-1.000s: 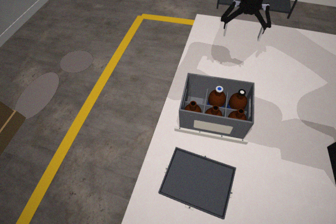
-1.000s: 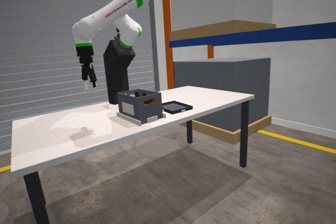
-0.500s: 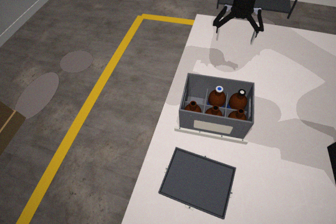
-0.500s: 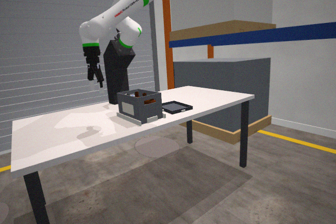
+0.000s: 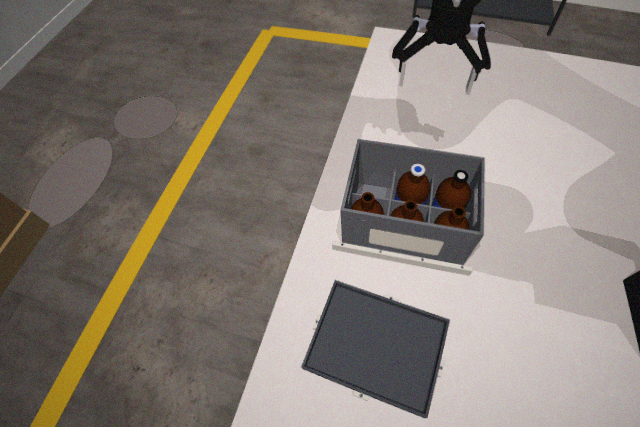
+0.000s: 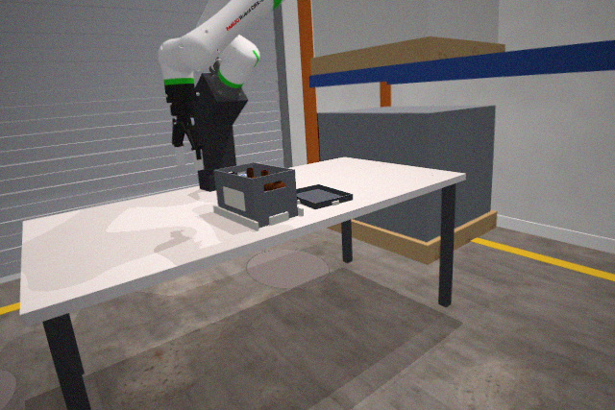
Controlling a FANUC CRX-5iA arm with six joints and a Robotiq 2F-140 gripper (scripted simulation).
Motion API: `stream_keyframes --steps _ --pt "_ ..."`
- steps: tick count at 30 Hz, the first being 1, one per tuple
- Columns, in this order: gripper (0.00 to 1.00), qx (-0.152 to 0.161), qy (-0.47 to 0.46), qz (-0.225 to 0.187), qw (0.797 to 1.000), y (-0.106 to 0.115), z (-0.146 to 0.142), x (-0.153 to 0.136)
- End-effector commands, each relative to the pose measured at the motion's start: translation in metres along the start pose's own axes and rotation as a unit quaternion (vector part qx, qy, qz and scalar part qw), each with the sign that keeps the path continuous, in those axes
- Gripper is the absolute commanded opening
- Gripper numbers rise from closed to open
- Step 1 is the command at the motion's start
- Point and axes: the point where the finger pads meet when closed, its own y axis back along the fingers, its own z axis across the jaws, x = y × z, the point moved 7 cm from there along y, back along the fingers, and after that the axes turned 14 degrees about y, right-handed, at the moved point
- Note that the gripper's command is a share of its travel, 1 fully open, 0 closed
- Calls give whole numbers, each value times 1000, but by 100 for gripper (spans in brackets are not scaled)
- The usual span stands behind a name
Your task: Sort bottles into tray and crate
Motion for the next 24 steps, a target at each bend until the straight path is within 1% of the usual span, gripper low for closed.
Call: stream_keyframes --steps 1,11,14,24 --pt "100 0 0 0 1000 0 -5 -9" --pt "100 -1 0 0 1000 0 -20 -39" --pt "100 0 0 0 1000 0 -20 -39" --pt "100 0 0 0 1000 1 -30 -70"
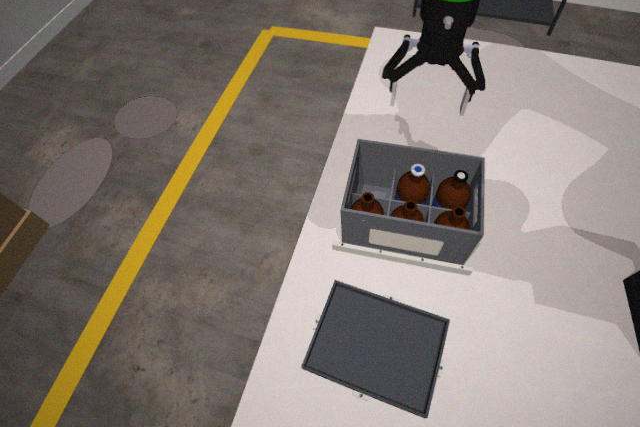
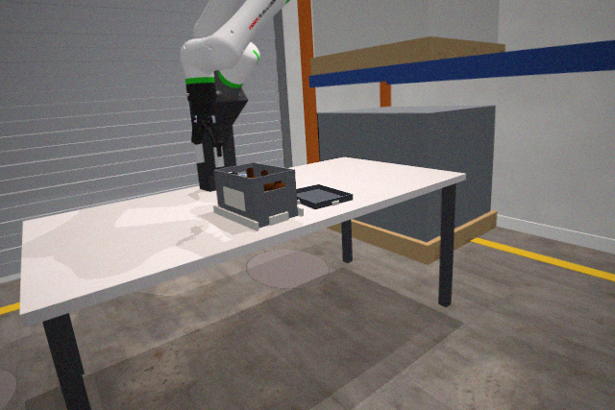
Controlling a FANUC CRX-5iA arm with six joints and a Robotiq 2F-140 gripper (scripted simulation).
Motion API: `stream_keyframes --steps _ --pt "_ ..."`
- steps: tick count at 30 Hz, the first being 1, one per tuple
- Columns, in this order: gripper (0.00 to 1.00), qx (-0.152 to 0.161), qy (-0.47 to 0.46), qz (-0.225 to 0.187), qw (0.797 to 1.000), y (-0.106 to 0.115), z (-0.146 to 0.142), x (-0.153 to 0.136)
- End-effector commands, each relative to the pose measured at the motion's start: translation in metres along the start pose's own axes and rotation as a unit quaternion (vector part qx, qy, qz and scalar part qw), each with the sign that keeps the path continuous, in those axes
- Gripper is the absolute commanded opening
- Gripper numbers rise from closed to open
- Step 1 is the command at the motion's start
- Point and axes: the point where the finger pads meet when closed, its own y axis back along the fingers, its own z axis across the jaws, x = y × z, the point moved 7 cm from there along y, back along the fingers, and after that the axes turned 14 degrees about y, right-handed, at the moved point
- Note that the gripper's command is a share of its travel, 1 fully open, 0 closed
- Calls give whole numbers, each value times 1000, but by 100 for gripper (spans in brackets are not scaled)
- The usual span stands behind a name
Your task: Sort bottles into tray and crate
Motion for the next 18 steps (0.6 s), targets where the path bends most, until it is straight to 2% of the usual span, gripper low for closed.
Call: stream_keyframes --steps 1,7,18 --pt "100 -1 0 1 1000 0 -4 -12" --pt "100 0 0 0 1000 0 -7 -21" --pt "100 -1 0 1 1000 1 -18 -56"
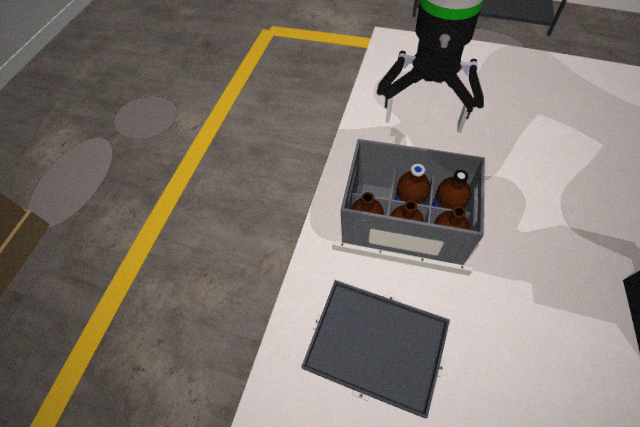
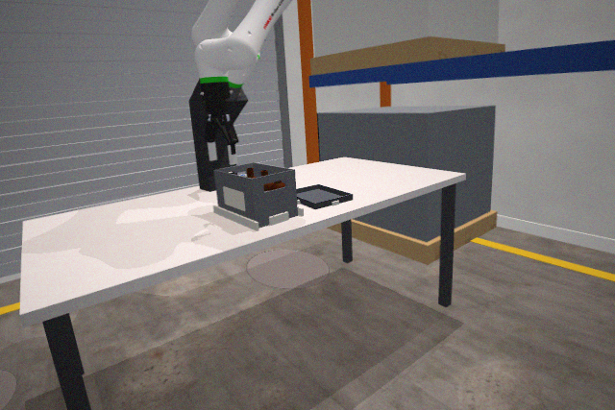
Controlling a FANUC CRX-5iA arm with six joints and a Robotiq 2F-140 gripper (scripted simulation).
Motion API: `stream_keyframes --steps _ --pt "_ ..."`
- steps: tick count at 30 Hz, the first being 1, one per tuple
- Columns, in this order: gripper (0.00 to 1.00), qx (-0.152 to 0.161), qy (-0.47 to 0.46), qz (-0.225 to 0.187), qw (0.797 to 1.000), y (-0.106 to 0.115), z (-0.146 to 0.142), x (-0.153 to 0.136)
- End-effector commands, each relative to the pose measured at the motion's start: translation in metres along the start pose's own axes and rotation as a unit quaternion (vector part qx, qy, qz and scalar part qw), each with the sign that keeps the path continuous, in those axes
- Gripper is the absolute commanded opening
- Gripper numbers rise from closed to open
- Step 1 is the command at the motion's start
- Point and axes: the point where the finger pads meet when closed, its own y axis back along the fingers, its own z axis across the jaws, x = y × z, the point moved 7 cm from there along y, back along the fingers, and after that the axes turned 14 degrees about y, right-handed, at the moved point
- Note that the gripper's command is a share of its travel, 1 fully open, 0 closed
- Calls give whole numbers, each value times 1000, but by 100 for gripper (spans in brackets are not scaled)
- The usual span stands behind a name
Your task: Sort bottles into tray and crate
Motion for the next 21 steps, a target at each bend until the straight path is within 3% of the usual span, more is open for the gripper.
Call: stream_keyframes --steps 1,21 --pt "100 -1 0 1 1000 0 -4 -12" --pt "100 -1 0 1 1000 0 -20 -63"
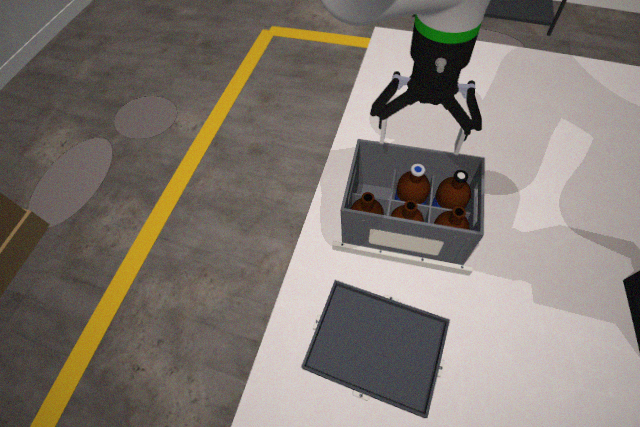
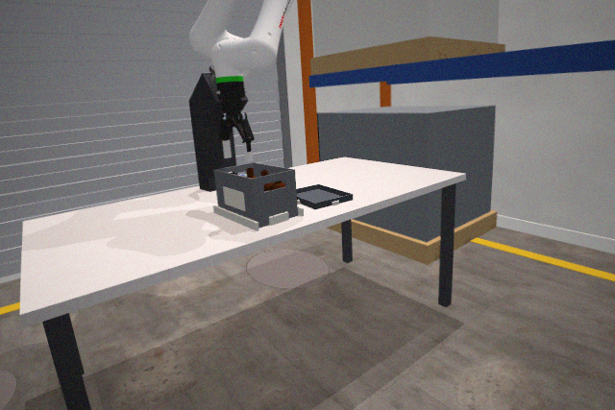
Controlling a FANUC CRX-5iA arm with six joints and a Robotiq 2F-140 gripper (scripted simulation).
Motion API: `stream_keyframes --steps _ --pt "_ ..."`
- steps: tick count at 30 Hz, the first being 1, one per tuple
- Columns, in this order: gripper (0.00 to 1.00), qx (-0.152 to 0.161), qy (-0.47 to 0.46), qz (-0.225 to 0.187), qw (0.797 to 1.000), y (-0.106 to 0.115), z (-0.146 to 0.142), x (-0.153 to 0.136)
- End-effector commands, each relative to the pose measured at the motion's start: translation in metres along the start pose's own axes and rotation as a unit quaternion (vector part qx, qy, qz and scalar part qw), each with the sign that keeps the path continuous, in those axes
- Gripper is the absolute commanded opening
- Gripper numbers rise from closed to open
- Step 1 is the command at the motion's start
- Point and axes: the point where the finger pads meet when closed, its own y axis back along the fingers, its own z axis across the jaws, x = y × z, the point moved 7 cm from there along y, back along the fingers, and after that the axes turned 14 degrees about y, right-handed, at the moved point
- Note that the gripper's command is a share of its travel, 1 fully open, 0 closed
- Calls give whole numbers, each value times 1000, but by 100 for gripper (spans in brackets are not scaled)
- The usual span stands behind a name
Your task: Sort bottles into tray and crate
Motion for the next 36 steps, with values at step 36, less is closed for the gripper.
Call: stream_keyframes --steps 36 --pt "100 -2 0 1 1000 0 -14 -44"
